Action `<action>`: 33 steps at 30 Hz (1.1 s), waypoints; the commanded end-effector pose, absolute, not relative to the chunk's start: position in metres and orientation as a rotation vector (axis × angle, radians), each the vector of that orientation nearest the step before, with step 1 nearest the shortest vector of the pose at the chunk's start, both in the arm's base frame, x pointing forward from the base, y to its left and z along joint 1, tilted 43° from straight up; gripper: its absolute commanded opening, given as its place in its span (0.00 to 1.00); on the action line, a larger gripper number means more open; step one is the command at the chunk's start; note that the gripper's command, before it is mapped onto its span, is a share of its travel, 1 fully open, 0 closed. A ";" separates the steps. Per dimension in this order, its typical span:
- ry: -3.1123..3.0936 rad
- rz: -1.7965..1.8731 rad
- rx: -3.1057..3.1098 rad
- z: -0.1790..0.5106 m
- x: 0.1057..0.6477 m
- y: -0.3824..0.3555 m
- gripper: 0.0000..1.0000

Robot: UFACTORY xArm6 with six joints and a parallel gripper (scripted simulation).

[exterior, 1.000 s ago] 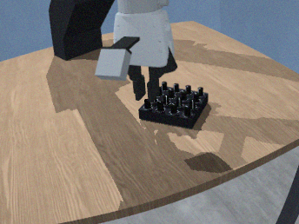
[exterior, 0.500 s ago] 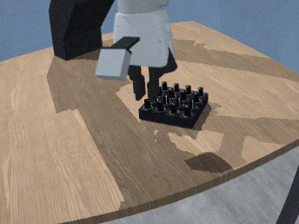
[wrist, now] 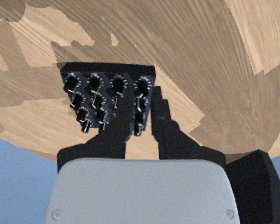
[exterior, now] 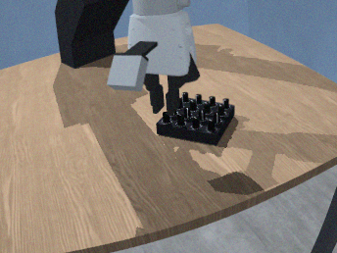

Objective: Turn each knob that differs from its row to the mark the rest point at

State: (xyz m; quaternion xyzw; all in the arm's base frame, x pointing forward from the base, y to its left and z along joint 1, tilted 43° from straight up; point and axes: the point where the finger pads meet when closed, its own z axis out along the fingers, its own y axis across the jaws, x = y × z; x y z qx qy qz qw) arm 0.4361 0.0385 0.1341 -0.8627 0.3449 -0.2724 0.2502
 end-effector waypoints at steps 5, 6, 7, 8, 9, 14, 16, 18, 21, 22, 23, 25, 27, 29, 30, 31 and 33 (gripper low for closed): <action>0.939 -0.744 -2.348 0.135 0.437 0.038 0.19; 0.939 -0.744 -2.348 0.135 0.437 0.038 0.19; 0.939 -0.744 -2.348 0.134 0.437 0.038 0.19; 0.939 -0.744 -2.348 0.134 0.437 0.039 0.19; 0.939 -0.744 -2.348 0.134 0.437 0.039 0.19; 0.939 -0.744 -2.348 0.132 0.439 0.039 0.19; 0.939 -0.744 -2.348 0.131 0.440 0.040 0.19; 0.939 -0.744 -2.348 0.130 0.441 0.040 0.19; 0.939 -0.744 -2.348 0.128 0.442 0.041 0.19; 0.939 -0.744 -2.348 0.128 0.442 0.041 0.19; 0.939 -0.744 -2.348 0.128 0.442 0.041 0.19; 0.939 -0.744 -2.348 0.127 0.443 0.041 0.19; 0.939 -0.744 -2.348 0.127 0.444 0.041 0.19; 0.939 -0.744 -2.348 0.126 0.444 0.041 0.19; 0.939 -0.744 -2.348 0.126 0.444 0.041 0.19; 0.939 -0.744 -2.348 0.126 0.444 0.041 0.19; 0.939 -0.744 -2.348 0.126 0.444 0.041 0.19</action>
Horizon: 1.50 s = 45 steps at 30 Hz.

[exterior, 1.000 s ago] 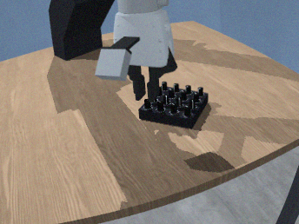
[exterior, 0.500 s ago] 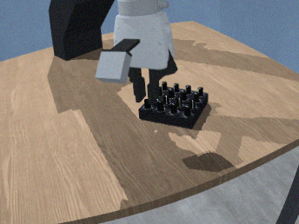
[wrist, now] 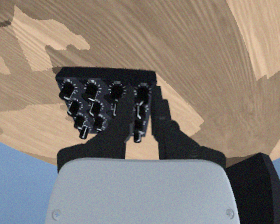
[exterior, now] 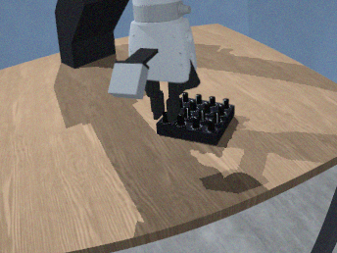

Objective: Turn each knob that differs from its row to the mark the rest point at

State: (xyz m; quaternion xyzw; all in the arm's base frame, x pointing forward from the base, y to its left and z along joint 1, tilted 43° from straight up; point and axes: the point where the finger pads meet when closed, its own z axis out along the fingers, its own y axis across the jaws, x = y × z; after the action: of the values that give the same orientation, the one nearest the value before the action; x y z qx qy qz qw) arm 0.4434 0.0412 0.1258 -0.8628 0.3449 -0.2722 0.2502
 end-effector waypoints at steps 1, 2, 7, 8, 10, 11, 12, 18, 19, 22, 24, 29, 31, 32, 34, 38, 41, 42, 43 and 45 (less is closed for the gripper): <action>0.939 -0.744 -2.348 0.126 0.444 0.041 0.19; 0.939 -0.744 -2.348 0.126 0.444 0.041 0.19; 0.939 -0.744 -2.348 0.126 0.444 0.041 0.19; 0.939 -0.744 -2.348 0.126 0.444 0.041 0.19; 0.939 -0.744 -2.348 0.126 0.444 0.041 0.19; 0.939 -0.744 -2.348 0.126 0.444 0.041 0.19; 0.939 -0.744 -2.348 0.126 0.444 0.041 0.19; 0.939 -0.744 -2.348 0.126 0.444 0.041 0.19; 0.939 -0.744 -2.348 0.126 0.444 0.041 0.19; 0.939 -0.744 -2.348 0.126 0.444 0.041 0.19; 0.939 -0.744 -2.348 0.126 0.444 0.041 0.19; 0.939 -0.744 -2.348 0.126 0.444 0.041 0.19; 0.939 -0.744 -2.348 0.126 0.444 0.041 0.19; 0.939 -0.744 -2.348 0.126 0.444 0.041 0.19; 0.939 -0.744 -2.348 0.126 0.444 0.041 0.19; 0.939 -0.744 -2.348 0.126 0.444 0.041 0.08; 0.939 -0.744 -2.348 0.126 0.444 0.041 0.08; 0.939 -0.744 -2.348 0.126 0.444 0.041 0.08; 0.939 -0.744 -2.348 0.126 0.444 0.041 0.08; 0.939 -0.744 -2.348 0.126 0.444 0.041 0.08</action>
State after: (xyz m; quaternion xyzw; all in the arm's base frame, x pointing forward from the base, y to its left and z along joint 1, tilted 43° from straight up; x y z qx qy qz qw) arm 0.4438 0.0414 0.1254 -0.8627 0.3449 -0.2725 0.2502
